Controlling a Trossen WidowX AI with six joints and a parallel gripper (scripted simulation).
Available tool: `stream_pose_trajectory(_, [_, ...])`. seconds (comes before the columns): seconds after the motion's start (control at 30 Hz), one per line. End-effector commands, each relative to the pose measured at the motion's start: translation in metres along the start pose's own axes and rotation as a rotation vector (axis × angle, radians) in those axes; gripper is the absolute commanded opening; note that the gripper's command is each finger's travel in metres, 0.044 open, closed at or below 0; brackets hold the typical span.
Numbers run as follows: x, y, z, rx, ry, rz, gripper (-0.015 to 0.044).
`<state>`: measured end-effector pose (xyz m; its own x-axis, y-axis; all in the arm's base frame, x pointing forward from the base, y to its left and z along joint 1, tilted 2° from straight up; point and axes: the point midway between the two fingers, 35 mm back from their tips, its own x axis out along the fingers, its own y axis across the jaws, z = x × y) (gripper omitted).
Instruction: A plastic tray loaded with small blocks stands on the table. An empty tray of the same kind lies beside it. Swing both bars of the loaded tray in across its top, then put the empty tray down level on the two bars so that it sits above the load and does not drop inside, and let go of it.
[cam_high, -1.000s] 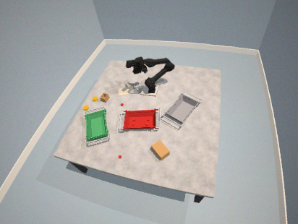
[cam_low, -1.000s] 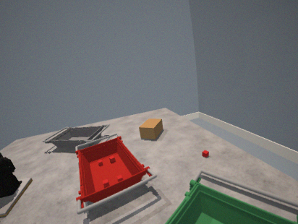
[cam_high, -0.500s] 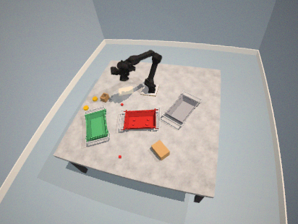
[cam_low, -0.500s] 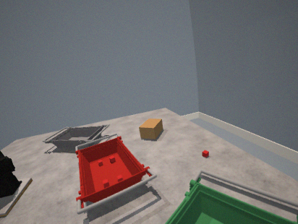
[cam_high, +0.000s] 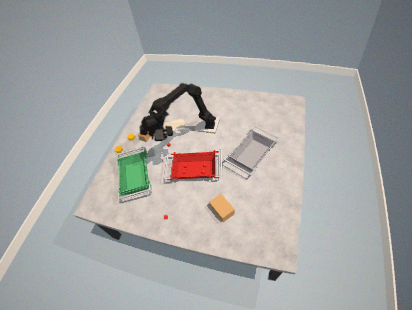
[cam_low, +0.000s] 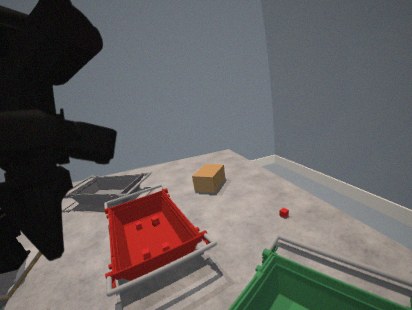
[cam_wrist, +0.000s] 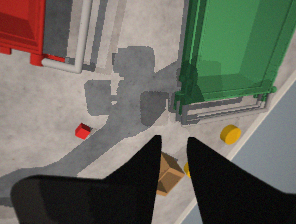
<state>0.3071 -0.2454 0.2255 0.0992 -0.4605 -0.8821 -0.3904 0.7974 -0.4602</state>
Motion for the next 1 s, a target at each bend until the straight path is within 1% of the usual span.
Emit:
stream_pose_trajectory(0.0, [0.026,0.015,0.051,0.101,-0.059,0.177,0.0085])
stream_pose_trajectory(0.13, [0.053,0.039,0.098,0.214,-0.07,0.368,0.0085])
stream_pose_trajectory(0.2, [0.062,0.049,0.112,0.253,-0.063,0.431,0.0085])
stream_pose_trajectory(0.6, [0.065,0.052,0.115,0.258,-0.062,0.439,0.0085])
stream_pose_trajectory(0.97, [0.094,0.063,0.119,0.258,-0.062,0.439,0.0085])
